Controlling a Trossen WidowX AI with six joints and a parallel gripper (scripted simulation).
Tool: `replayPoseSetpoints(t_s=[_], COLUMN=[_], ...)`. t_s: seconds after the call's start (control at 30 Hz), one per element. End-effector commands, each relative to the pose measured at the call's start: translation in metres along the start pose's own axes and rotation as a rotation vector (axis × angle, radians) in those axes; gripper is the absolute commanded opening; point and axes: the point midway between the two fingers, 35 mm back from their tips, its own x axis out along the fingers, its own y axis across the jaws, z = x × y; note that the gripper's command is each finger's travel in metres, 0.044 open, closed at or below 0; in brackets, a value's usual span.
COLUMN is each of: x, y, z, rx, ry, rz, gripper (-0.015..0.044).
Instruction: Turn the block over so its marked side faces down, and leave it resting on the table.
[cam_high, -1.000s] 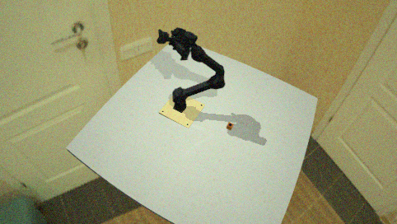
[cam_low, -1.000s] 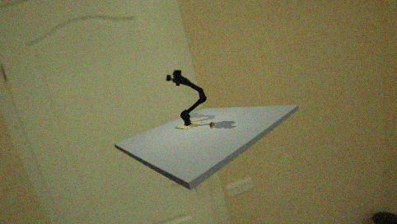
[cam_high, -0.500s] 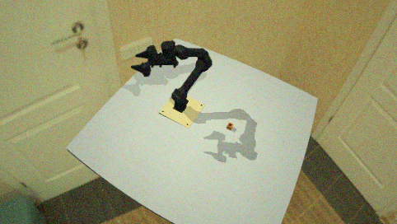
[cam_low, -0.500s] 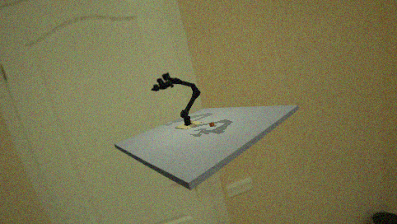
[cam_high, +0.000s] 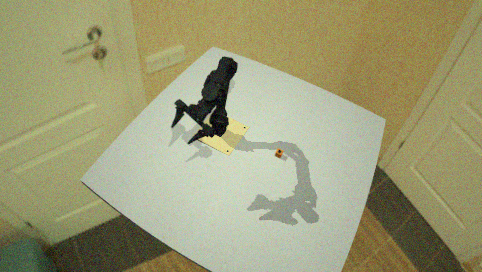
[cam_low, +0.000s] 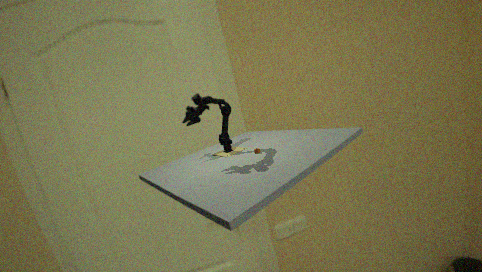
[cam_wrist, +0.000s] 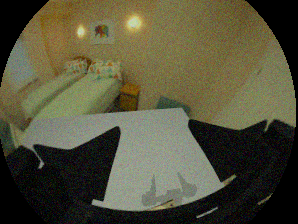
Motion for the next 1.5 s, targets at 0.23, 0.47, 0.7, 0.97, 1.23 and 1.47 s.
replayPoseSetpoints(t_s=[0.23, 0.47, 0.7, 0.97, 1.23, 1.47], x=[-0.035, -0.094, -0.167, -0.247, -0.251, -0.234], y=[0.176, 0.248, 0.282, 0.274, 0.272, 0.280], z=[-0.070, -0.140, -0.222, -0.314, -0.319, -0.349], rx=[-0.453, -0.745, -1.057, -1.421, -1.441, -1.441], ry=[0.210, 0.332, 0.447, 0.560, 0.566, 0.566], rz=[0.506, 0.747, 0.933, 1.062, 1.066, 1.066], gripper=[0.0440, 0.0440, 0.0440, 0.0440, 0.0440, 0.0440])
